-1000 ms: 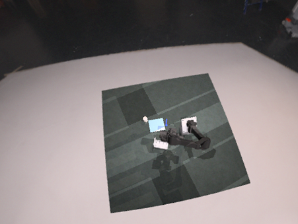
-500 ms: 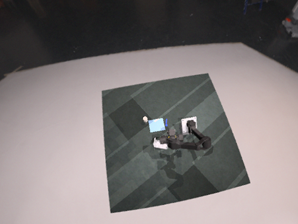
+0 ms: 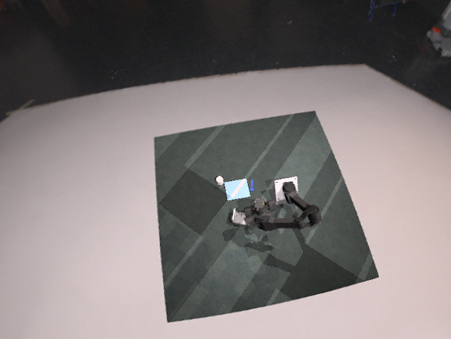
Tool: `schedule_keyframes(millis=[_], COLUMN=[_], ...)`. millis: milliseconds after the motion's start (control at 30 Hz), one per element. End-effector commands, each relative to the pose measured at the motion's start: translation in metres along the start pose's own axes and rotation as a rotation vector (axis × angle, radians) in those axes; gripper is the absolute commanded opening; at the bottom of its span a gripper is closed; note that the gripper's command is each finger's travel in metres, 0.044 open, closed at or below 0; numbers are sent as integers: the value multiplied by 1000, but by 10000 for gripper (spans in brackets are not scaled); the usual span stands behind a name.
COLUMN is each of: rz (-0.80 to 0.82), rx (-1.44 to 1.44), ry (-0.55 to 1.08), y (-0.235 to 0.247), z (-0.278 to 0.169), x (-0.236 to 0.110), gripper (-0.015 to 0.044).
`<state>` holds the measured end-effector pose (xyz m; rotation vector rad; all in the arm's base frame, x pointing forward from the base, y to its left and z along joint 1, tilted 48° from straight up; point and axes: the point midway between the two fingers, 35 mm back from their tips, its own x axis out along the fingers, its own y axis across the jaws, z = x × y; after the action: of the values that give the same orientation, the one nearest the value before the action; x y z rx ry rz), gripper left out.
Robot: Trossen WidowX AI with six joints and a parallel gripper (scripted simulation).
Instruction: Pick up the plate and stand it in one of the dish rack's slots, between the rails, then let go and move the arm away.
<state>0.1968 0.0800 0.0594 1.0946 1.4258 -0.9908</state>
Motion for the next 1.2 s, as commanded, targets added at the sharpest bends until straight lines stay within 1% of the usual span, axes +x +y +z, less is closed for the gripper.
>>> schedule_keyframes(millis=[0, 367, 700, 1167], rz=[44, 169, 300, 545], rx=[-46, -171, -266, -365], ry=[-86, -285, -419, -594], y=[3, 13, 17, 26], z=[1, -2, -12, -29], x=[5, 17, 23, 17], gripper=[0, 0, 0, 0])
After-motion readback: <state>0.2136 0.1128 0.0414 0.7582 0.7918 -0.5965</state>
